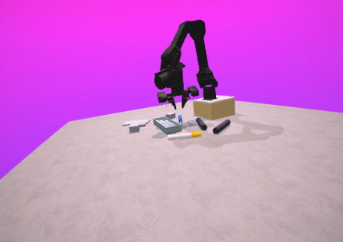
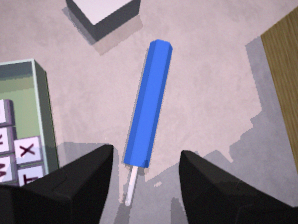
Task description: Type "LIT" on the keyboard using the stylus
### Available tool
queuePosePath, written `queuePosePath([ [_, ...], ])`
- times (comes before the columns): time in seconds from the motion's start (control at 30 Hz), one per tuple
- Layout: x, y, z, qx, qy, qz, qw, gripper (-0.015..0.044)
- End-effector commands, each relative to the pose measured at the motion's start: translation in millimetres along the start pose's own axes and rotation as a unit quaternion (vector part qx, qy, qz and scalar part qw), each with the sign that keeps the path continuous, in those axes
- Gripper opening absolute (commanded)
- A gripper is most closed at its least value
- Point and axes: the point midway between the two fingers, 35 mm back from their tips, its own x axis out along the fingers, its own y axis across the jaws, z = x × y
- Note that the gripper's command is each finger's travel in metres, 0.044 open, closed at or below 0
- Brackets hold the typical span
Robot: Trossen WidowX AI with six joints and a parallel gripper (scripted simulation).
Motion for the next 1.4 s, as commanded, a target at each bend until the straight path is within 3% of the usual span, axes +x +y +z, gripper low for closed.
queuePosePath([
  [0.0,7,-5,6,0.076,-0.032,-0.002,0.997,0.0150],
  [1.37,30,-2,-5,0.076,-0.032,-0.002,0.997,0.0150],
])
